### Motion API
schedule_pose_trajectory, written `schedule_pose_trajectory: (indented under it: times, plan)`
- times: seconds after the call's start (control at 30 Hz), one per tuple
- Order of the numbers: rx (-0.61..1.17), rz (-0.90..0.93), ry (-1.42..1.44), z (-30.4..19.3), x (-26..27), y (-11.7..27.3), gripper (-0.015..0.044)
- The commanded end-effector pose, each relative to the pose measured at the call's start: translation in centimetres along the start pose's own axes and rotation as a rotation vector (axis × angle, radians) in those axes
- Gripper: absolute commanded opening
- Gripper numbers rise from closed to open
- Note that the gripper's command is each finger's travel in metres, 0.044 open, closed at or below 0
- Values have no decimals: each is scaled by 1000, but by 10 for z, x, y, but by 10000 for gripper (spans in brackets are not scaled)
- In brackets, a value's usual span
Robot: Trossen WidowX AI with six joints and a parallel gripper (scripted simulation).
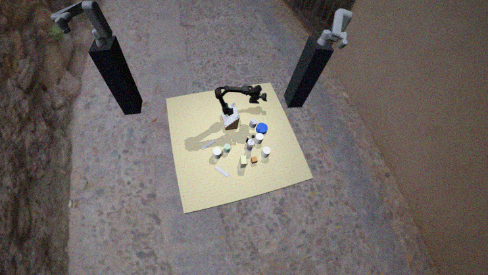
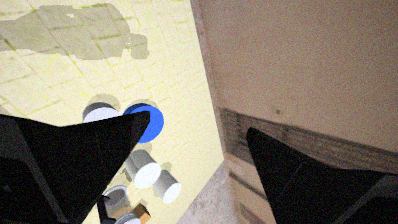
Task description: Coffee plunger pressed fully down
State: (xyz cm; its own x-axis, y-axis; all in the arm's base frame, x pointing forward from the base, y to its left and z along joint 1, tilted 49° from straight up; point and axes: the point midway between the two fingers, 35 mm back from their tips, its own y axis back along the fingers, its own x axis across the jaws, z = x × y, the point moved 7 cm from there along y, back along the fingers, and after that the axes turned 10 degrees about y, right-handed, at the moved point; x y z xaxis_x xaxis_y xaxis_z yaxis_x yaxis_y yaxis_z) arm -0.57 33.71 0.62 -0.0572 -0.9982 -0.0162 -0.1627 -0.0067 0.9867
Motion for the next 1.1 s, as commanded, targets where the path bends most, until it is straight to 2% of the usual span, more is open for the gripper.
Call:
schedule_pose_trajectory:
  times: [0.0,0.23,0.5,0.63,0.87,1.07]
  plan:
    - [140,-132,-410,-57,-4,5,440]
    - [348,-407,-1109,-151,8,21,440]
    - [548,-776,-1799,-237,55,48,440]
    - [565,-812,-1854,-244,65,47,440]
    - [579,-823,-1859,-244,104,11,440]
    - [583,-826,-1861,-247,105,11,440]
